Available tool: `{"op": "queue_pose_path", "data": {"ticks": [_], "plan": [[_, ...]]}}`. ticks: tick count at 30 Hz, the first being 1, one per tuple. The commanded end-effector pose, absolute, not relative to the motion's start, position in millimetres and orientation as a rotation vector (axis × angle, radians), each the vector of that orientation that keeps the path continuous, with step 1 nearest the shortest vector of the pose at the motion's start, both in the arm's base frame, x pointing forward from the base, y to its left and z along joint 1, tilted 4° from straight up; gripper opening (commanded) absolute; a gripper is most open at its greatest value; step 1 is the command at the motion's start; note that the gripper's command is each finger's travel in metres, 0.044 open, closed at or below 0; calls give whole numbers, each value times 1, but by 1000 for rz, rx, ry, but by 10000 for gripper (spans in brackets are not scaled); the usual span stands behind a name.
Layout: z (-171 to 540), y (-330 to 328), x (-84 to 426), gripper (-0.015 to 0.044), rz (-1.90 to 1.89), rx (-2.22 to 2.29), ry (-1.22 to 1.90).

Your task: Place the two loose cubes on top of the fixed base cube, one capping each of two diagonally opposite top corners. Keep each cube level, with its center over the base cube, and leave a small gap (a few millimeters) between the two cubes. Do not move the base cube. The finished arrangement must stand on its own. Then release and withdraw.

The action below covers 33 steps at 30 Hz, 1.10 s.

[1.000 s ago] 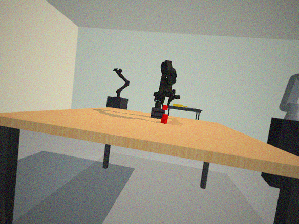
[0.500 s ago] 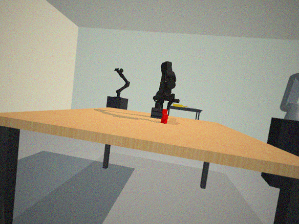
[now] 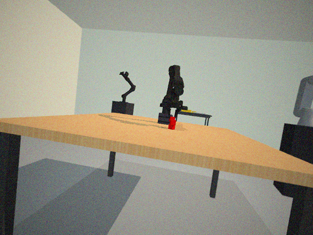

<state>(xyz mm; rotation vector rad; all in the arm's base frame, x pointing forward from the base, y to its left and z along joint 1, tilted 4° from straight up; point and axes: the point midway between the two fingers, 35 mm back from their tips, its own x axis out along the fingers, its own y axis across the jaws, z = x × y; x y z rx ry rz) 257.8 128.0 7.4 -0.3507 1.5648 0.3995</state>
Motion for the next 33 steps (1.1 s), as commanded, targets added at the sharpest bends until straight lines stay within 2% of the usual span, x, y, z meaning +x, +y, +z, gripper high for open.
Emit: {"op": "queue_pose_path", "data": {"ticks": [1,28,32,33], "plan": [[-4,128,255,105,404,-351,1576],[-9,128,255,105,403,-350,1576],[-9,128,255,205,403,-350,1576],[-9,128,255,205,403,-350,1576]]}}
